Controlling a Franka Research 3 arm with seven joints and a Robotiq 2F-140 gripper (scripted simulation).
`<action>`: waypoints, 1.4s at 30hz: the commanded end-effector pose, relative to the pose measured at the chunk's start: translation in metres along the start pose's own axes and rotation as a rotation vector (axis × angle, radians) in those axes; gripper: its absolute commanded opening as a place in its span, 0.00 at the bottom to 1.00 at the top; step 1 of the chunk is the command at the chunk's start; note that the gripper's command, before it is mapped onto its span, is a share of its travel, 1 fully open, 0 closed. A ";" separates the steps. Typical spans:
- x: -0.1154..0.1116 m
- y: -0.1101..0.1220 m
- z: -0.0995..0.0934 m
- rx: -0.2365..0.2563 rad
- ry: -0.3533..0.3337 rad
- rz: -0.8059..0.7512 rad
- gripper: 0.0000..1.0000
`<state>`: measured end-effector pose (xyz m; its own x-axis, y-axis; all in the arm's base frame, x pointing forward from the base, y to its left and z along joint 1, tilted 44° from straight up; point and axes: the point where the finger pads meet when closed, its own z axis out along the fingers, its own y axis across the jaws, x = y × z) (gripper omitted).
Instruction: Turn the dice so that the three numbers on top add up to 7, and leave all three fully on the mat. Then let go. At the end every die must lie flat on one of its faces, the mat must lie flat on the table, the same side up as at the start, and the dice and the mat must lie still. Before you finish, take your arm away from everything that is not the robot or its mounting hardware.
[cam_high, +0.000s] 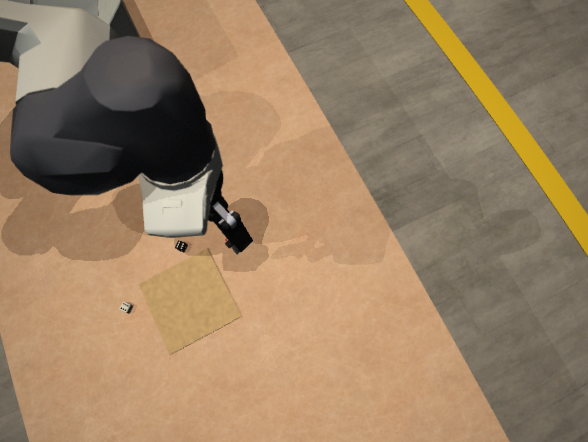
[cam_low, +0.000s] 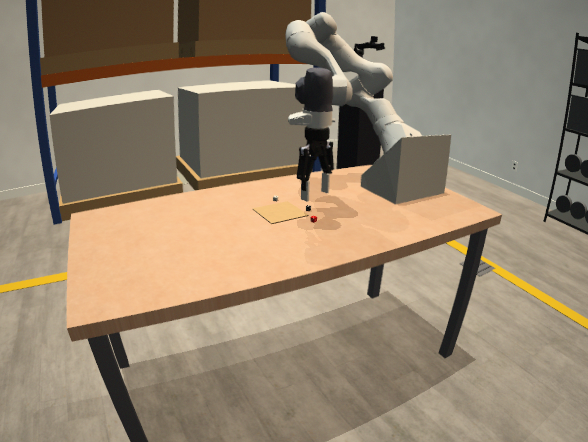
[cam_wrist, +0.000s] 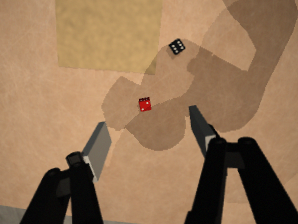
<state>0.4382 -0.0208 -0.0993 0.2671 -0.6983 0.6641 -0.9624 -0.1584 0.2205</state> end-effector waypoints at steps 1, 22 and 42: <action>-0.002 -0.003 0.000 0.010 -0.005 0.012 0.19; -0.002 -0.003 0.000 0.010 -0.005 0.012 0.19; -0.002 -0.003 0.004 0.011 -0.003 0.013 0.19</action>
<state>0.4398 -0.0209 -0.1017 0.2591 -0.7027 0.6626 -0.9649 -0.1577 0.2100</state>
